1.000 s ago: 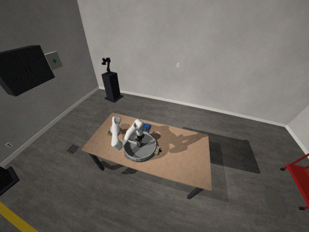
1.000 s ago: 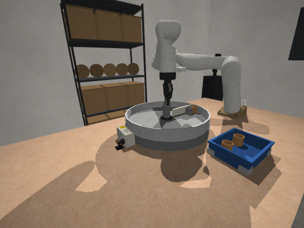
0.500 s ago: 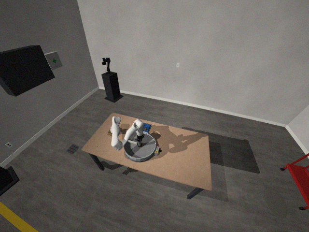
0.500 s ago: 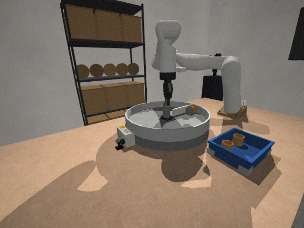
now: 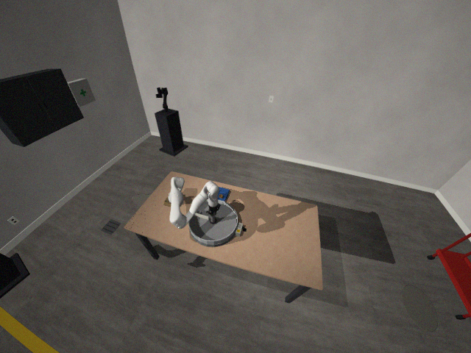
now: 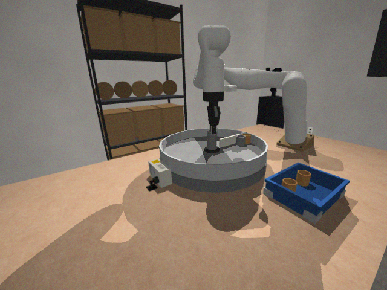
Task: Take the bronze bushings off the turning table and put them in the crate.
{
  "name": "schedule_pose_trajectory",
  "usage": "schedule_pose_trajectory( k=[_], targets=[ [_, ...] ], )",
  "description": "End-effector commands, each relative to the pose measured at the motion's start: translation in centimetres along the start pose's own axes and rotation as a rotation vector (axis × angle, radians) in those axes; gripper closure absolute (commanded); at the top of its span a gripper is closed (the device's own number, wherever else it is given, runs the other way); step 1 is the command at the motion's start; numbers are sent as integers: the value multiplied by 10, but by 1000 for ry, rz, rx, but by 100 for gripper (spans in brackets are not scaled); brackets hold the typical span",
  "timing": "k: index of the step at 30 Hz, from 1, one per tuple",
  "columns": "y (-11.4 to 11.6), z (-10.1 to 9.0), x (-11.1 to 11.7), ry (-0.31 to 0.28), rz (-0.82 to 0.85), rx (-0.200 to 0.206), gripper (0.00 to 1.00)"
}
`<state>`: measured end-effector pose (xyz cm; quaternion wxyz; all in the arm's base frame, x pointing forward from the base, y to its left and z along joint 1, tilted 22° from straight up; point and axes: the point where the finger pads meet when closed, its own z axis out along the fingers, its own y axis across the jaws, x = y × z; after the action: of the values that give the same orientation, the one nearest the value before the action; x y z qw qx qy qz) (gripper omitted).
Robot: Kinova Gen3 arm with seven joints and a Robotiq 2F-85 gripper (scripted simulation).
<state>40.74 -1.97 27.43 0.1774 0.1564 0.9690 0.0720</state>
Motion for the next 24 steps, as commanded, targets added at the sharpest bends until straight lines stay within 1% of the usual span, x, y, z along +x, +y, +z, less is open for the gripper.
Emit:
schedule_pose_trajectory(
  k=[1, 24],
  targets=[
    [0, -1, 0, -1, 0, 0, 81],
    [0, -3, 0, -1, 0, 0, 81]
  ],
)
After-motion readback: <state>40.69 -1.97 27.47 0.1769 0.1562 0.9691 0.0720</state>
